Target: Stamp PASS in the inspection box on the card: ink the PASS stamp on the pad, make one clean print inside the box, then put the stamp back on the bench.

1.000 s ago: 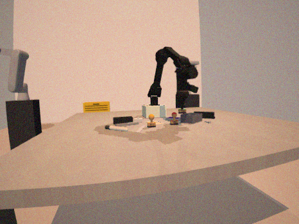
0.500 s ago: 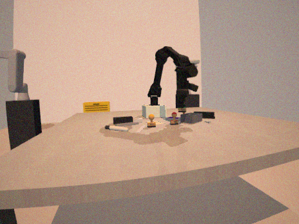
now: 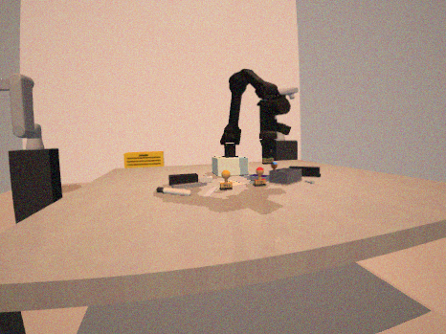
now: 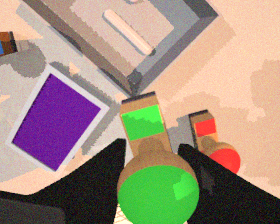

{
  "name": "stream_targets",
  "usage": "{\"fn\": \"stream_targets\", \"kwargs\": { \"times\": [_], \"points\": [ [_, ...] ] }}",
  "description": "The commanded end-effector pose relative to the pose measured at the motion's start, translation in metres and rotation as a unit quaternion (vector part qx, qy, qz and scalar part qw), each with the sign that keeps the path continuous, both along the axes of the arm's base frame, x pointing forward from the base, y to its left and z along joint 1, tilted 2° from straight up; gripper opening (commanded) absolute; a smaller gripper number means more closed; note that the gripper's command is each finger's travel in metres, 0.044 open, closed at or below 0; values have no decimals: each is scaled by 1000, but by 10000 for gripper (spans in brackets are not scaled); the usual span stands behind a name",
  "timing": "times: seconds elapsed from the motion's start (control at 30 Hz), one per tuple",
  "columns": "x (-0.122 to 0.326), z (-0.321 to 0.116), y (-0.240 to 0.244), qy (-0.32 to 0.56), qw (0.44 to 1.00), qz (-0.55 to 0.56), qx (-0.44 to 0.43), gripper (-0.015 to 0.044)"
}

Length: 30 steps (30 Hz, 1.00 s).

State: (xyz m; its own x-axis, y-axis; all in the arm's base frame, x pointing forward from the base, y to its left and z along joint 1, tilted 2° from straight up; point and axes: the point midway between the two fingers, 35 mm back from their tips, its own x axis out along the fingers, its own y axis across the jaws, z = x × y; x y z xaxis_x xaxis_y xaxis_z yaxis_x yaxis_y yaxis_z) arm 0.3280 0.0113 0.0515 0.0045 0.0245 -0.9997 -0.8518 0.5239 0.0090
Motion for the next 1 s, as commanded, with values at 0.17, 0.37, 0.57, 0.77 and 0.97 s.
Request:
{"fn": "stream_targets", "kwargs": {
  "times": [0.17, 0.37, 0.57, 0.77, 0.97],
  "points": [
    [-35, 3, 6, -5, 1000, -3, 0, 0],
    [-60, 1, 10, -4, 1000, -3, 0, 0],
    [-82, -3, 12, -3, 1000, -3, 0, 0],
    [-82, -5, 12, -3, 1000, -3, 0, 0],
    [-82, -9, 12, -3, 1000, -3, 0, 0]
  ]
}}
